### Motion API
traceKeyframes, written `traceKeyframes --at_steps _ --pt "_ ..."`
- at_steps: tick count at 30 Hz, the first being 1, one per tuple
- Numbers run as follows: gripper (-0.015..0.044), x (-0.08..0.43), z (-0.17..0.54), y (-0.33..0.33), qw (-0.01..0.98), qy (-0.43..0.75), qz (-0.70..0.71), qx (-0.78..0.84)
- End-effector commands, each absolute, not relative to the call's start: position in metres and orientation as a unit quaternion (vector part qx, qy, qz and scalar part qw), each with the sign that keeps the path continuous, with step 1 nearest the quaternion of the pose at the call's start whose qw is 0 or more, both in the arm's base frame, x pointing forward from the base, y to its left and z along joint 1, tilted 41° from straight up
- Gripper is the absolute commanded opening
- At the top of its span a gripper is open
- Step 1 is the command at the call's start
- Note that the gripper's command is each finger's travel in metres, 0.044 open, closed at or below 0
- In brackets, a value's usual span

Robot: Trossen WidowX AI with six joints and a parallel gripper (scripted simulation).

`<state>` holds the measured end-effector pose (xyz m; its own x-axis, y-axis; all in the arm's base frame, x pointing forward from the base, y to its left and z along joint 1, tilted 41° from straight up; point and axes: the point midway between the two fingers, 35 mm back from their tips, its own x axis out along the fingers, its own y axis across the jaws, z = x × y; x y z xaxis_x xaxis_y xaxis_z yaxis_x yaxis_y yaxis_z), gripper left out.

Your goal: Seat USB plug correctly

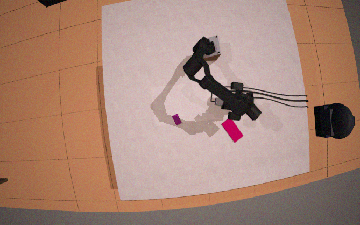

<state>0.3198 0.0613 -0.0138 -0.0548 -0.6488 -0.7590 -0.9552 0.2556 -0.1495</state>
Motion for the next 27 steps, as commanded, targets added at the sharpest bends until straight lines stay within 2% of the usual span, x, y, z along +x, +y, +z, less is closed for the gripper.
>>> traceKeyframes --at_steps 1,27 --pt "0.0000 0.320 -0.011 0.064 0.379 0.697 0.202 -0.574" --pt "0.0000 0.321 0.002 0.075 0.379 0.697 0.203 -0.574"
